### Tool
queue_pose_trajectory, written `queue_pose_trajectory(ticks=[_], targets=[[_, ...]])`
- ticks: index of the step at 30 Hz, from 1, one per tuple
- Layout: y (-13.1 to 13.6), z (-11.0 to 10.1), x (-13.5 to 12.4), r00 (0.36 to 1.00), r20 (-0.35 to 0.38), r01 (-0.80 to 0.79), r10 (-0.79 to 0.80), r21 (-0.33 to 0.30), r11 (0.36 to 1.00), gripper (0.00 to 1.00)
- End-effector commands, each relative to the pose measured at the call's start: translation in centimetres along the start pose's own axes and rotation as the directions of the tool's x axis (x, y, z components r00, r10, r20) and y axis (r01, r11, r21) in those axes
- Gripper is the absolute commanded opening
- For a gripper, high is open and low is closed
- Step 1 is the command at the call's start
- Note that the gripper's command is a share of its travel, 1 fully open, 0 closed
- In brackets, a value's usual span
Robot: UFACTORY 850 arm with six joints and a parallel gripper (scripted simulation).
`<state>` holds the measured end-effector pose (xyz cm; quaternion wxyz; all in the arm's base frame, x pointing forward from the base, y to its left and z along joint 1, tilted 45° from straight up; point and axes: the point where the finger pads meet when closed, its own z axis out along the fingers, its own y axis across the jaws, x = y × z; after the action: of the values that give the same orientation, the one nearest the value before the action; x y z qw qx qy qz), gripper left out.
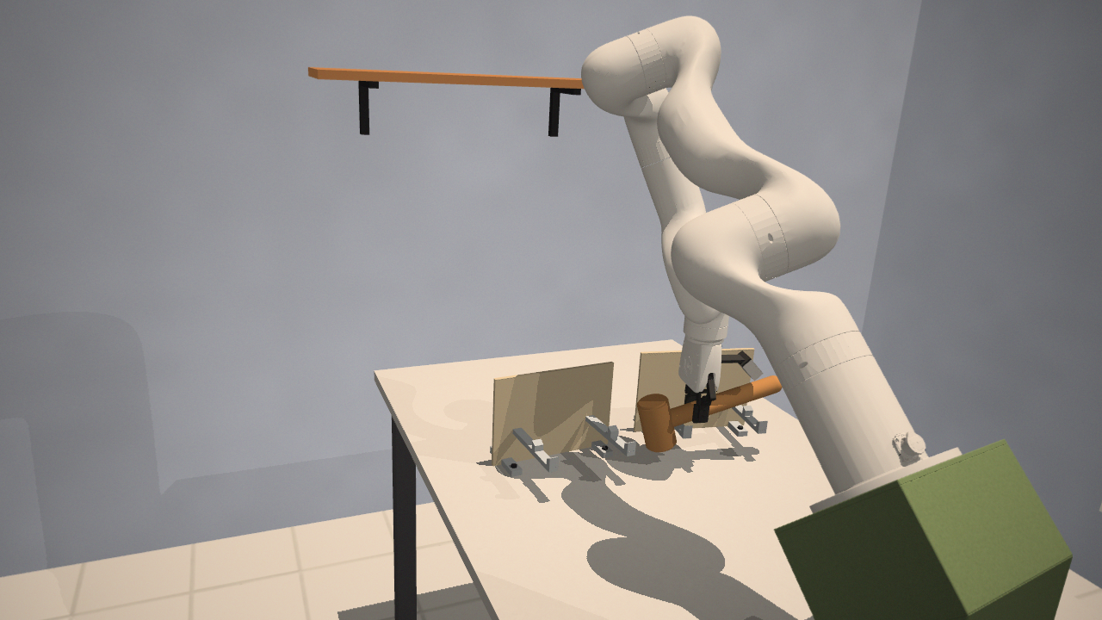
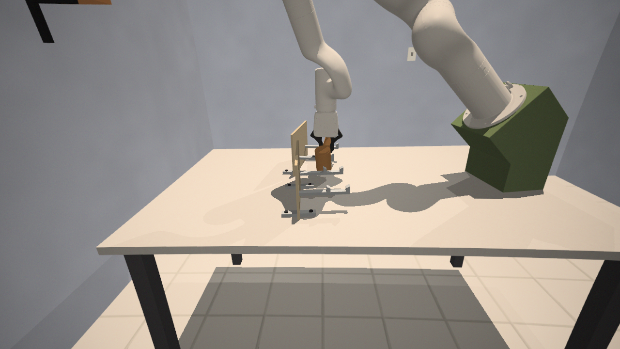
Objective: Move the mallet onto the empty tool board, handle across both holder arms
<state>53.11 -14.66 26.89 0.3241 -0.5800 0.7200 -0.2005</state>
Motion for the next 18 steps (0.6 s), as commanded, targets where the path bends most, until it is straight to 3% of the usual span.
queue_pose_trajectory(ticks=[1,18], targets=[[-0.1,0.2,0.0,1.000,-0.001,0.001,-0.001,0.005,1.000,0.00],[-0.1,1.5,0.0,1.000,-0.001,0.001,-0.001,0.004,1.000,0.00]])
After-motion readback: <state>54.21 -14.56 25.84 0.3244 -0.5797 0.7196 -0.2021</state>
